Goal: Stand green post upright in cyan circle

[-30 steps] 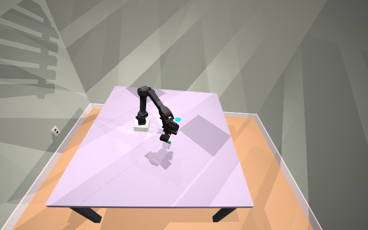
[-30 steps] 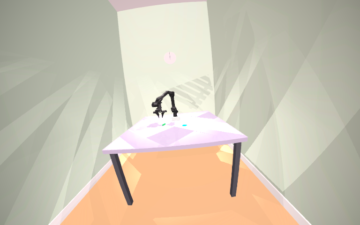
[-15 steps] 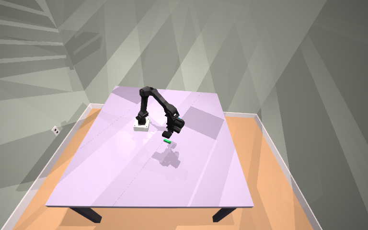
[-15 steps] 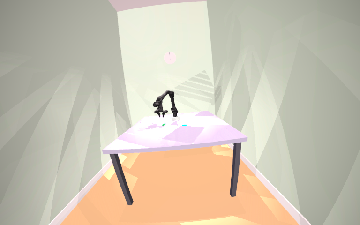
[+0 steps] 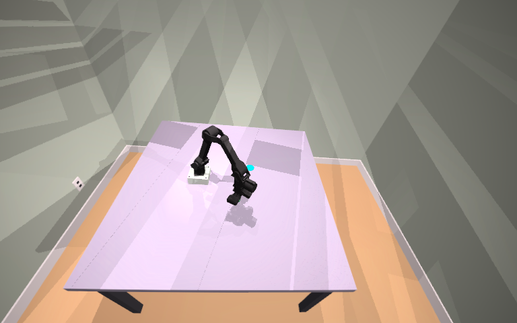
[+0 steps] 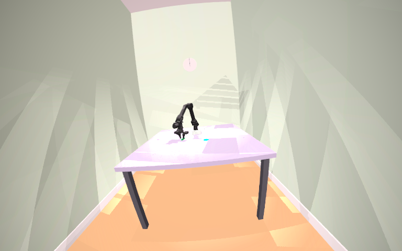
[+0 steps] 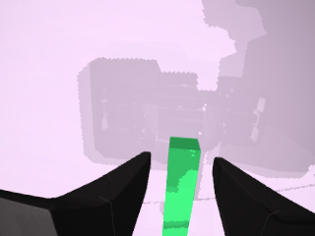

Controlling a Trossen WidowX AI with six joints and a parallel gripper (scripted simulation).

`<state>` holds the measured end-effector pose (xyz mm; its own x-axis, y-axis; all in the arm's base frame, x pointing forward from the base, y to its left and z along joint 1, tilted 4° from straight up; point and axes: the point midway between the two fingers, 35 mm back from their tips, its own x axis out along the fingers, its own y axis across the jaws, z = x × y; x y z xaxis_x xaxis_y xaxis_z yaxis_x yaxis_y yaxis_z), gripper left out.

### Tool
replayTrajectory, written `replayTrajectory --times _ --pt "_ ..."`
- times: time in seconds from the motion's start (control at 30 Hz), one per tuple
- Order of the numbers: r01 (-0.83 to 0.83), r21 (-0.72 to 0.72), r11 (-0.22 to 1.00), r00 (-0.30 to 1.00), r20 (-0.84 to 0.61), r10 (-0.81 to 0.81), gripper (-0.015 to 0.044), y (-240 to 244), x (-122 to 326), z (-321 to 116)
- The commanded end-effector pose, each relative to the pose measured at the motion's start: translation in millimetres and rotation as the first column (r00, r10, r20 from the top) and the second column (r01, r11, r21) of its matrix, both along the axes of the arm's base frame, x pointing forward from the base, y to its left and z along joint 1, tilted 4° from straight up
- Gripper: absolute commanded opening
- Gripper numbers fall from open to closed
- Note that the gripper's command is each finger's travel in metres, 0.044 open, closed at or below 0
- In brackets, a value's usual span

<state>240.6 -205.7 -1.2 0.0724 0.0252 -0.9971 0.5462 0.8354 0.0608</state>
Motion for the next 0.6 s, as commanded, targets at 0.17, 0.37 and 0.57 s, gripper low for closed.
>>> replayTrajectory --times 0.17,0.37,0.57 --pt "0.005 0.000 1.000 1.000 -0.006 -0.005 0.0023 0 -1 -3" --pt "0.005 -0.001 1.000 1.000 -0.006 -0.005 0.0023 -1 0 7" --pt "0.005 -0.001 1.000 1.000 -0.006 -0.005 0.0023 -4 1 25"
